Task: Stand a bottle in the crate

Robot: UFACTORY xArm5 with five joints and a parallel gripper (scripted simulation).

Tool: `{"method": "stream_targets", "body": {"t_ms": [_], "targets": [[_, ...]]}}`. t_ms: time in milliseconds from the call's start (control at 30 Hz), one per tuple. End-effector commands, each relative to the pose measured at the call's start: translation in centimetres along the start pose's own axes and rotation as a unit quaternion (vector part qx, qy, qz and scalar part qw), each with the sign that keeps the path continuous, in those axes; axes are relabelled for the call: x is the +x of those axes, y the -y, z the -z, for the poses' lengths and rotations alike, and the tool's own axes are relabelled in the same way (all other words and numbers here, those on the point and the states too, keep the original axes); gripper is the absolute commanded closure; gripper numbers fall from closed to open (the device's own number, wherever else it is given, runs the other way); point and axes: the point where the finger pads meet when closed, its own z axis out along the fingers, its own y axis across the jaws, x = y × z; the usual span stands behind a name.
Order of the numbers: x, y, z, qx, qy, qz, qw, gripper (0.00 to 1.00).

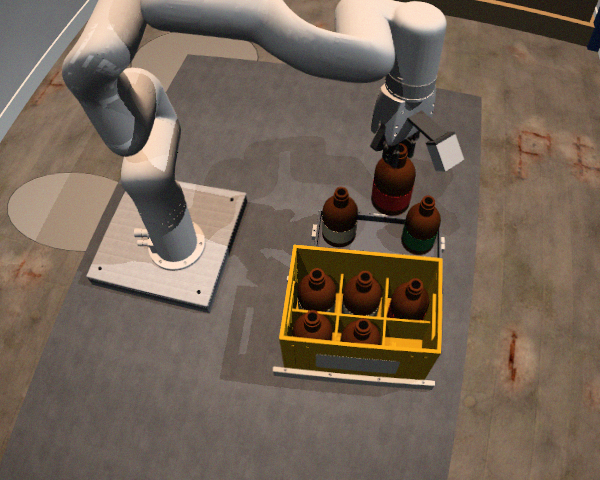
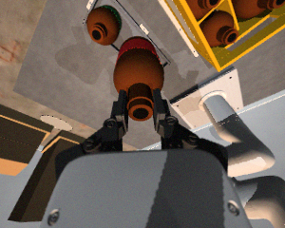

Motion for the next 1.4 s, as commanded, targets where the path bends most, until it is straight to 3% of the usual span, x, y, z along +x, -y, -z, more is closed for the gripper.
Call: {"method": "stream_targets", "body": {"t_ms": [0,1367], "targets": [[0.7,-0.3,0.2,0.002,-0.001,0.0,1.0,1.0],[7.2,-4.4,0.2,0.001,-0.002,0.0,1.0,1.0]]}}
